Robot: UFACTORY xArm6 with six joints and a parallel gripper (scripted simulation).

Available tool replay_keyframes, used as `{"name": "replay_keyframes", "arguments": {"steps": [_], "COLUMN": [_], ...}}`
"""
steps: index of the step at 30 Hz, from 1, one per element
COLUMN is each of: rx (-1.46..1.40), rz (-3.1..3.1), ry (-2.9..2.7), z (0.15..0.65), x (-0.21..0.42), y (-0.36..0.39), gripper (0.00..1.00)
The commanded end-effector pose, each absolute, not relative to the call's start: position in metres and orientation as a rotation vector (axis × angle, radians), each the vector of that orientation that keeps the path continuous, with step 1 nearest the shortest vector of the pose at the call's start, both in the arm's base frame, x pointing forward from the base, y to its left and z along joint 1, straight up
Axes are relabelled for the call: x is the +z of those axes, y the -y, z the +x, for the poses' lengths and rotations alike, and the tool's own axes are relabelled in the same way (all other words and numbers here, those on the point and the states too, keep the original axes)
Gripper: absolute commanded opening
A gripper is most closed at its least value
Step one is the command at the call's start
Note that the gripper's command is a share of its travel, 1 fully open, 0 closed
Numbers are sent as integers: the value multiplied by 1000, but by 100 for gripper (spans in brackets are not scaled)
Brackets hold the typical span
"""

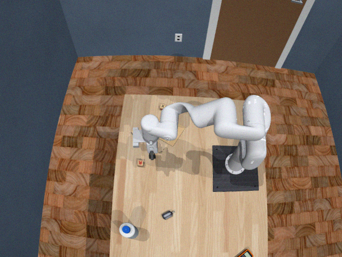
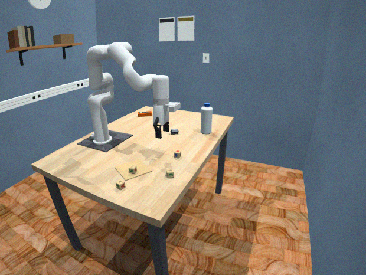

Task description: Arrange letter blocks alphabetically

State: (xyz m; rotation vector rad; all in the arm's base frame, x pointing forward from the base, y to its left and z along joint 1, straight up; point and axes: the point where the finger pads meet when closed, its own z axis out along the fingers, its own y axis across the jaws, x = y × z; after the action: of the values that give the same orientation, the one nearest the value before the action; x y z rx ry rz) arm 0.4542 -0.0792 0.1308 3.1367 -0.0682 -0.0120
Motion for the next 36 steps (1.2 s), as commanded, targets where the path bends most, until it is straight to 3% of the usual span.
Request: {"name": "replay_keyframes", "arguments": {"steps": [1, 3, 17, 36], "rx": [-2, -2, -2, -2], "rz": [3136, 3135, 3134, 3134], "ry": [68, 68, 68, 68], "z": [461, 473, 479, 479], "x": [134, 135, 134, 134], "y": [92, 140, 267, 267], "gripper": [100, 100, 100, 100]}}
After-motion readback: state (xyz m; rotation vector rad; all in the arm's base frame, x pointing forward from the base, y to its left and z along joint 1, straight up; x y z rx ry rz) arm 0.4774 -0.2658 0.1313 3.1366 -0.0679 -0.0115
